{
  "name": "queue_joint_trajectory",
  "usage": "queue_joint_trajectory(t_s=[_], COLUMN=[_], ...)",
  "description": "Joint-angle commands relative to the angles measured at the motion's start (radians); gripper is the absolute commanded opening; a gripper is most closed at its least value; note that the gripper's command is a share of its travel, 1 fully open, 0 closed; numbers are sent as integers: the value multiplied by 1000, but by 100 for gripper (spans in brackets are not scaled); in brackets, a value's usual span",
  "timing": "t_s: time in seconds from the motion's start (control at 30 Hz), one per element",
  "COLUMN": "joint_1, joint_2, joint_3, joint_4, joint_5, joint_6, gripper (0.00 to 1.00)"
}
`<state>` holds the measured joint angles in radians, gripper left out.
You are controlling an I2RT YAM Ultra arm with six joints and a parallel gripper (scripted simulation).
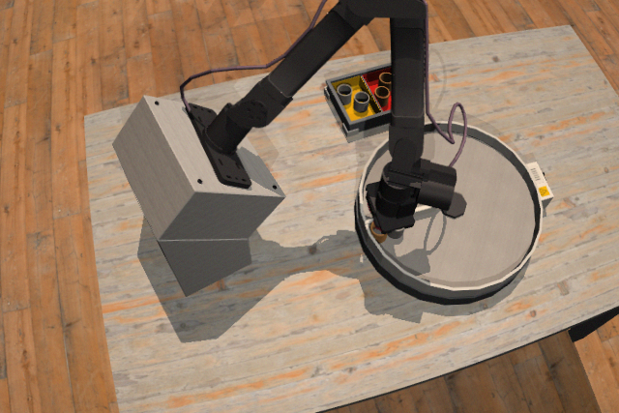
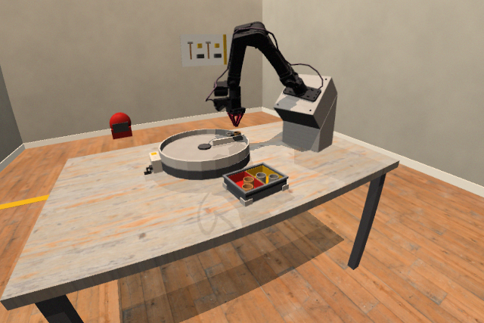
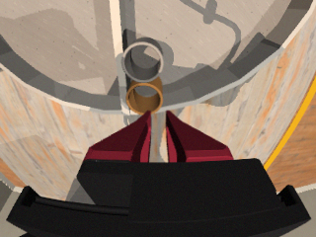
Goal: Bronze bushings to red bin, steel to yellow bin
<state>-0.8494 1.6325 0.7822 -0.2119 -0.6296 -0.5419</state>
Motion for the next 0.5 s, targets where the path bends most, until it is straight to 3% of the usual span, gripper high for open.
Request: queue_joint_trajectory(t_s=[0.0,0.47], joint_1=[-23,-22], joint_2=[-5,-5], joint_3=[23,27], joint_4=[-2,-7], joint_5=[-14,-13], joint_6=[-4,1], gripper=[14,14])
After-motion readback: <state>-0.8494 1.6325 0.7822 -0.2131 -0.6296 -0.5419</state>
